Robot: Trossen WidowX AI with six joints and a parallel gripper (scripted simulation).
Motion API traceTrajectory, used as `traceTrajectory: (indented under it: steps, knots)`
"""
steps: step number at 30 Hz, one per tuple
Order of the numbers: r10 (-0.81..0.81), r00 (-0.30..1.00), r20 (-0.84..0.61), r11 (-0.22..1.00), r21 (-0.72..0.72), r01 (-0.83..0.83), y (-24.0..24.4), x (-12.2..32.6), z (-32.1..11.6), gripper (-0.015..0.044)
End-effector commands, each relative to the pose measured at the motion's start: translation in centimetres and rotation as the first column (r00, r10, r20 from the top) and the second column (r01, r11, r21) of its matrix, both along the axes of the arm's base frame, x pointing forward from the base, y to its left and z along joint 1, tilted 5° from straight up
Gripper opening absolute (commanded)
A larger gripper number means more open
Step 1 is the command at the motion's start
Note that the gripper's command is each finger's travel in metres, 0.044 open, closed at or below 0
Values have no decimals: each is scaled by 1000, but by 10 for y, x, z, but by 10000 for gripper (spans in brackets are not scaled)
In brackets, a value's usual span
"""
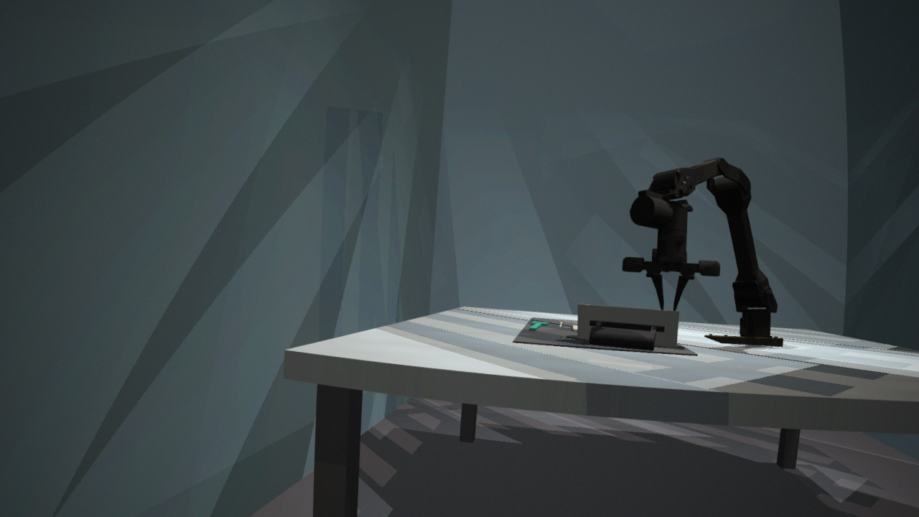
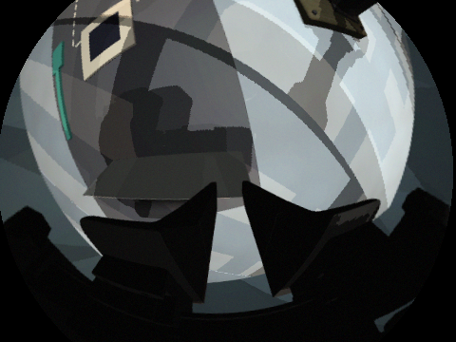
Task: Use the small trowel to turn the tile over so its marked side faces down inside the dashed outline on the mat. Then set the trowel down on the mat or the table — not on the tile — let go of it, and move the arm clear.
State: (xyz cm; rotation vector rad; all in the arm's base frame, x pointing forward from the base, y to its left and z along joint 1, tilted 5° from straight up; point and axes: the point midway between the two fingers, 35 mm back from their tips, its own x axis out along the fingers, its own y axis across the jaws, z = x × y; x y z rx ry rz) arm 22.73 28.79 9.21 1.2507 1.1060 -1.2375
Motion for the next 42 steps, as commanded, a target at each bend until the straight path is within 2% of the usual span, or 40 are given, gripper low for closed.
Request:
traceTrajectory:
  steps: [1, 29, 35, 42]
  knots:
    - [3, 1000, 2, 1000, -8, -3, -8, 0, 0, 100]
    - [2, 1000, 1, 1000, -12, -2, -64, -2, -14, 100]
    - [-1, 1000, -3, 1000, -11, 1, -58, -3, -9, 100]
    - [3, 1000, 1, 1000, -12, -3, -55, -5, 18, 100]
